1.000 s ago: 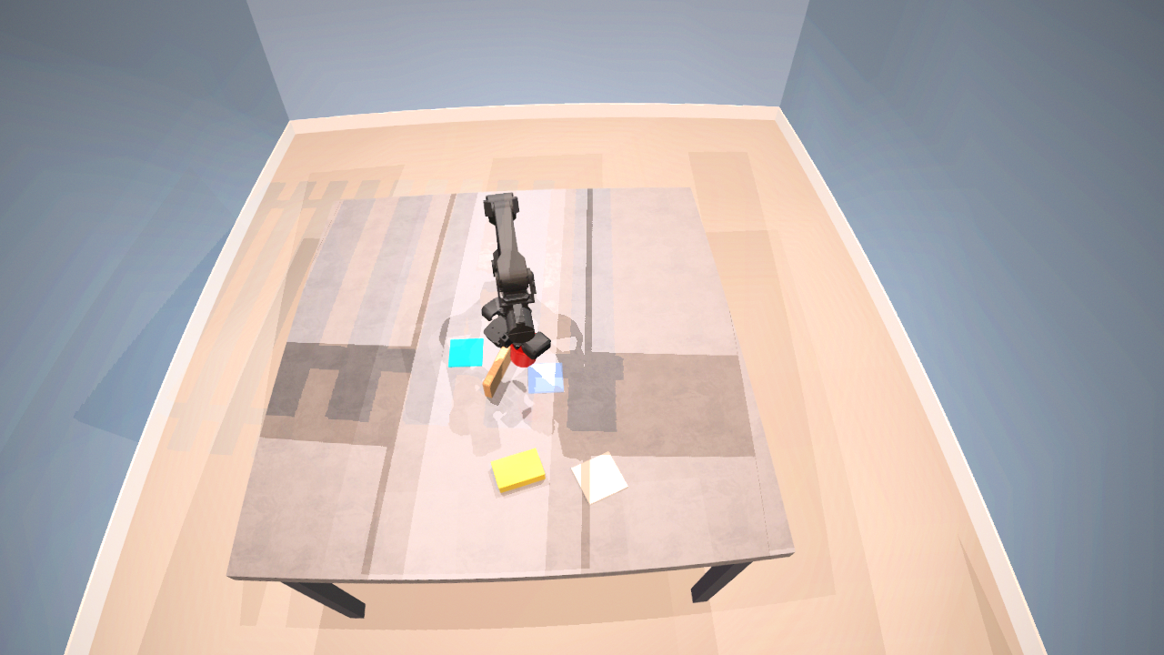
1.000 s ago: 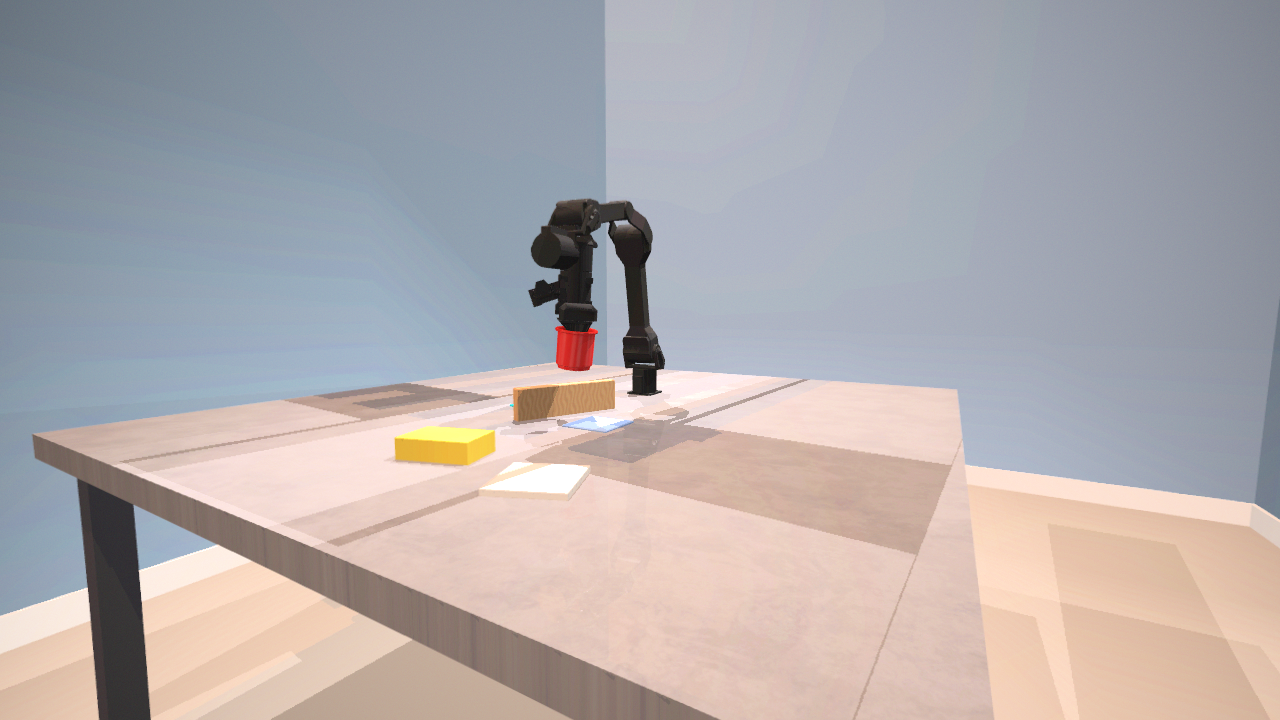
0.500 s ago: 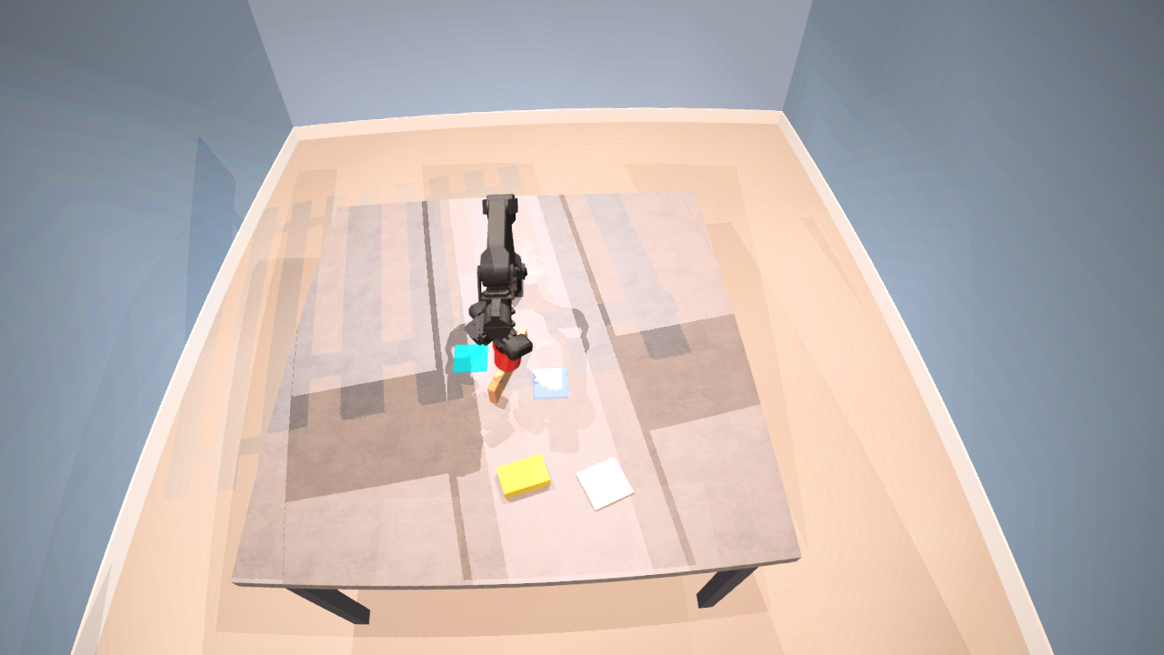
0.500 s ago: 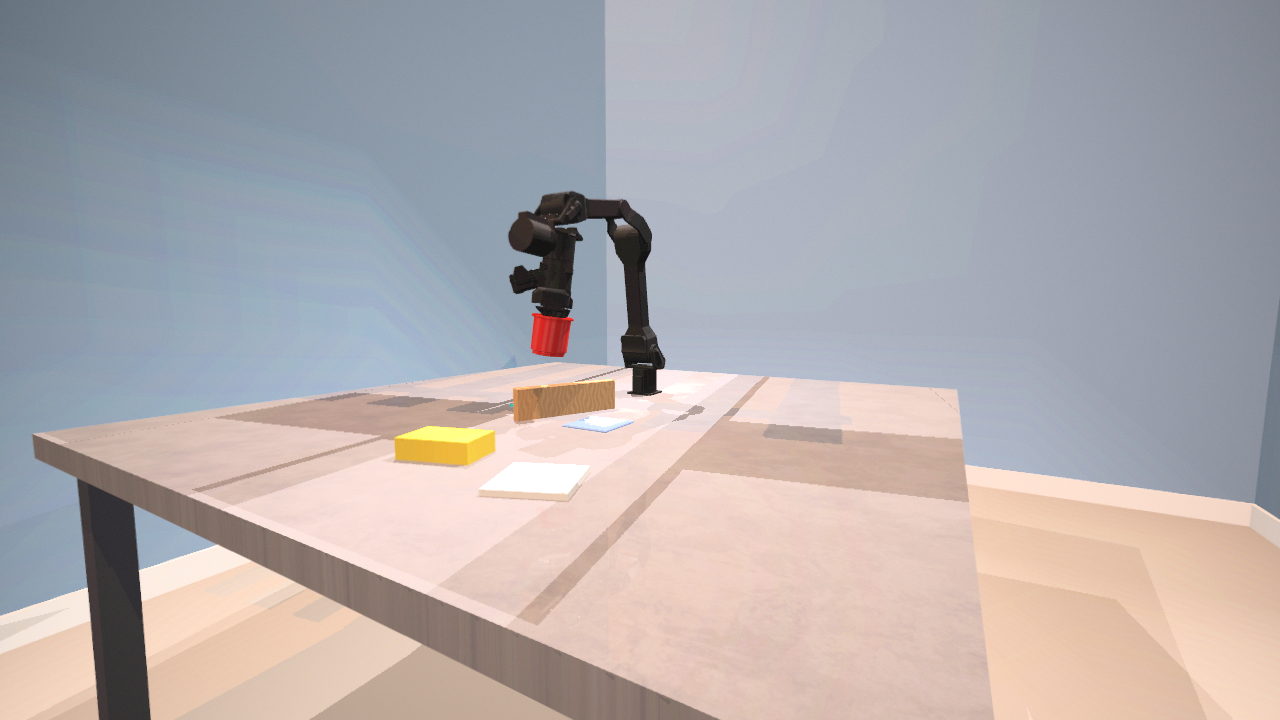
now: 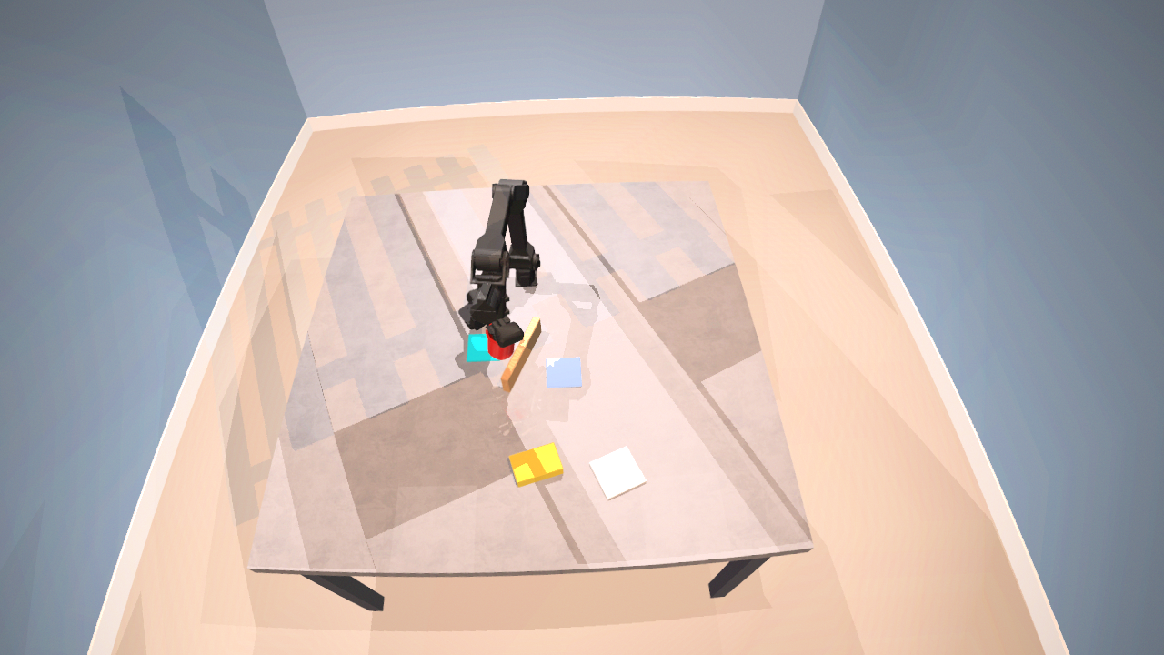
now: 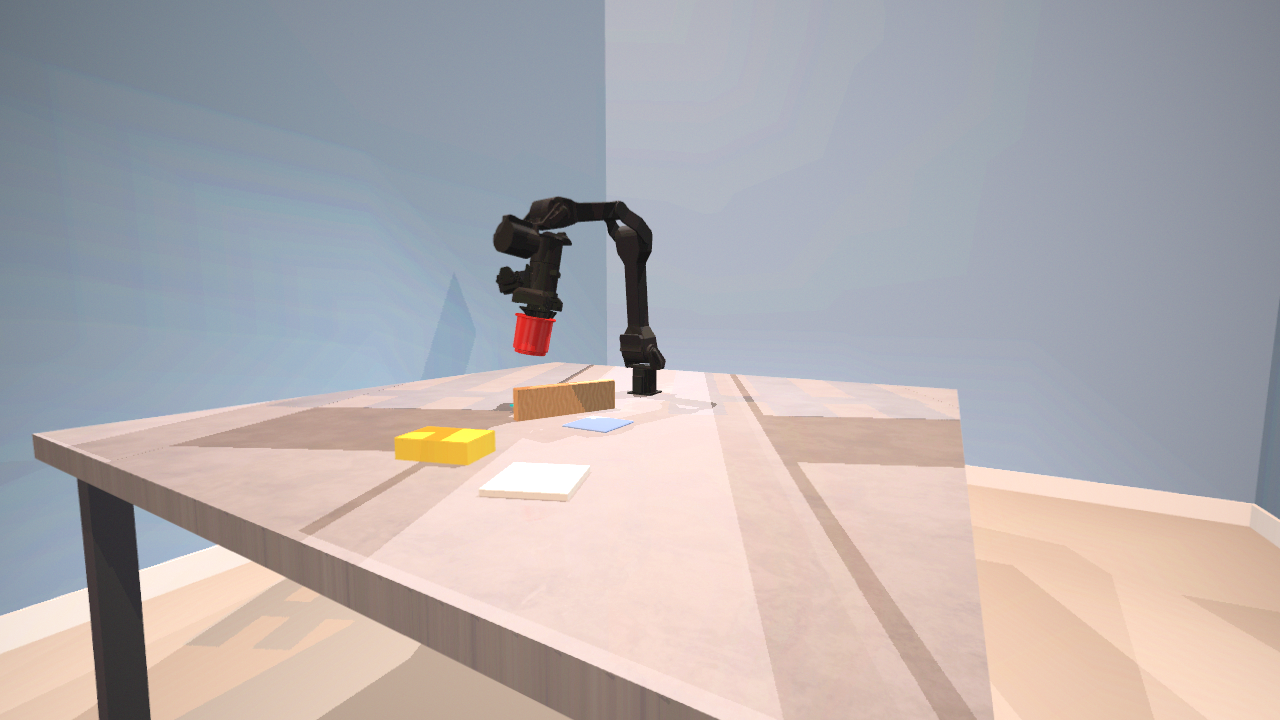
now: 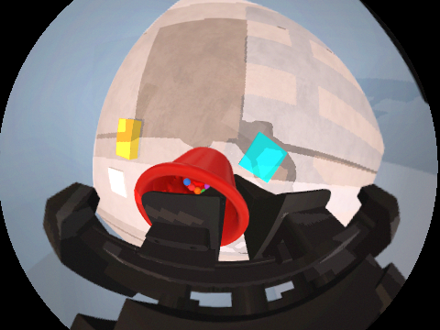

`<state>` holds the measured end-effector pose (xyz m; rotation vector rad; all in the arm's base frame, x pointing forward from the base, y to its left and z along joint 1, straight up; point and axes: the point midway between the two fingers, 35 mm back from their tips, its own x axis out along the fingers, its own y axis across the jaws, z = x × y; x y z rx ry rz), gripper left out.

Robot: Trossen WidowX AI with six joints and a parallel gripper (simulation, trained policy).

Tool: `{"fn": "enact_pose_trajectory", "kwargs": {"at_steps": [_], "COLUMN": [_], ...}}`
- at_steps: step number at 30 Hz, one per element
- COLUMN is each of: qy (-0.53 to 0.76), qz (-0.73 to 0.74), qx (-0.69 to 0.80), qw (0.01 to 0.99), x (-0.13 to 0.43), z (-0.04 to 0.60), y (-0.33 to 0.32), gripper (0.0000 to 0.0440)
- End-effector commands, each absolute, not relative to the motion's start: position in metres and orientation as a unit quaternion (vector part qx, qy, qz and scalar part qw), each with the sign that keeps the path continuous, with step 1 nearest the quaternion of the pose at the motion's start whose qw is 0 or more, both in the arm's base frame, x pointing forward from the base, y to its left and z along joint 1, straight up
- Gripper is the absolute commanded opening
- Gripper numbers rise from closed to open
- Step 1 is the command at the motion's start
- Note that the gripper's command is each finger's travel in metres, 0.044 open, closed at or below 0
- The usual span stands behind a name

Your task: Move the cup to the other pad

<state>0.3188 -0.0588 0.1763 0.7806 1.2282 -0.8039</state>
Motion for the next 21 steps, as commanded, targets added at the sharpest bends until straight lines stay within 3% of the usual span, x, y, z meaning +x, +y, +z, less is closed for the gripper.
{"fn": "enact_pose_trajectory", "kwargs": {"at_steps": [1,21], "qy": [0.54,0.515], "qz": [-0.364,-0.4], "qx": [0.349,0.374], "qw": [0.674,0.66], "x": [0.315,0.292], "z": [0.174,0.143], "y": [-0.068,-0.11], "gripper": [0.0,0.0]}}
